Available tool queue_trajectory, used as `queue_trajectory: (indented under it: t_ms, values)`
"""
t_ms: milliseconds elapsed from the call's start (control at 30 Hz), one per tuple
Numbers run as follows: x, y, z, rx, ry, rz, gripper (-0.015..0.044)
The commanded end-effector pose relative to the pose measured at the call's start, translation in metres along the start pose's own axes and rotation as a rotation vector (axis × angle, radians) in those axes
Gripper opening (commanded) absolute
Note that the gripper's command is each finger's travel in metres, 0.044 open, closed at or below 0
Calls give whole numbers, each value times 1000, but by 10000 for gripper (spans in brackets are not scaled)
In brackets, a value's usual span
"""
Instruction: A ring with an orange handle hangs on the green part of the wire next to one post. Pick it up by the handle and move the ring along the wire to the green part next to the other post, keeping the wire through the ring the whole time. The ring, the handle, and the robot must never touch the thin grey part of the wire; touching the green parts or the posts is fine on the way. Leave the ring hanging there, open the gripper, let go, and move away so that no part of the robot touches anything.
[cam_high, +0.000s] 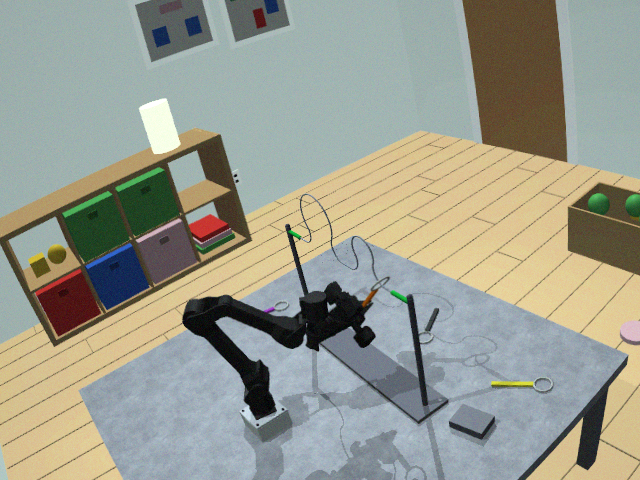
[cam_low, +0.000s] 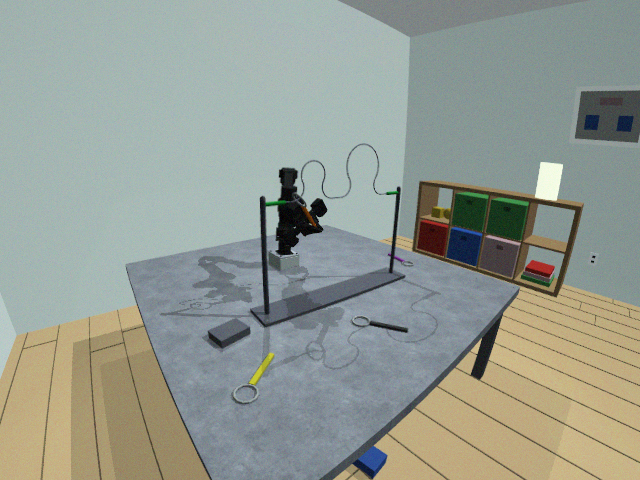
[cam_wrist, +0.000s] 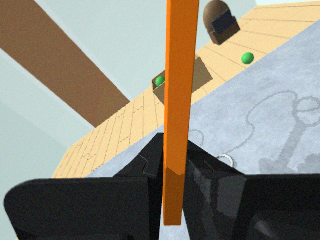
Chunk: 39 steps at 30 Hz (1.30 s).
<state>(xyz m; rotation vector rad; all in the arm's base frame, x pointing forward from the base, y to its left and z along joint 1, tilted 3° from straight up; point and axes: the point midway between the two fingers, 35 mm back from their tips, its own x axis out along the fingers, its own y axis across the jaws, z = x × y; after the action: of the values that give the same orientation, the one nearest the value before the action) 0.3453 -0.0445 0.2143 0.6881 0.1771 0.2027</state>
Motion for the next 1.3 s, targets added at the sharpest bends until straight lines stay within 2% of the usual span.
queue_trajectory:
  t_ms: [0,667,1267]
  values:
    - [-7,16,3,70,44,21,-150]
    - [-45,75,27,470,323,168,-150]
    - [-51,112,55,766,319,274,-150]
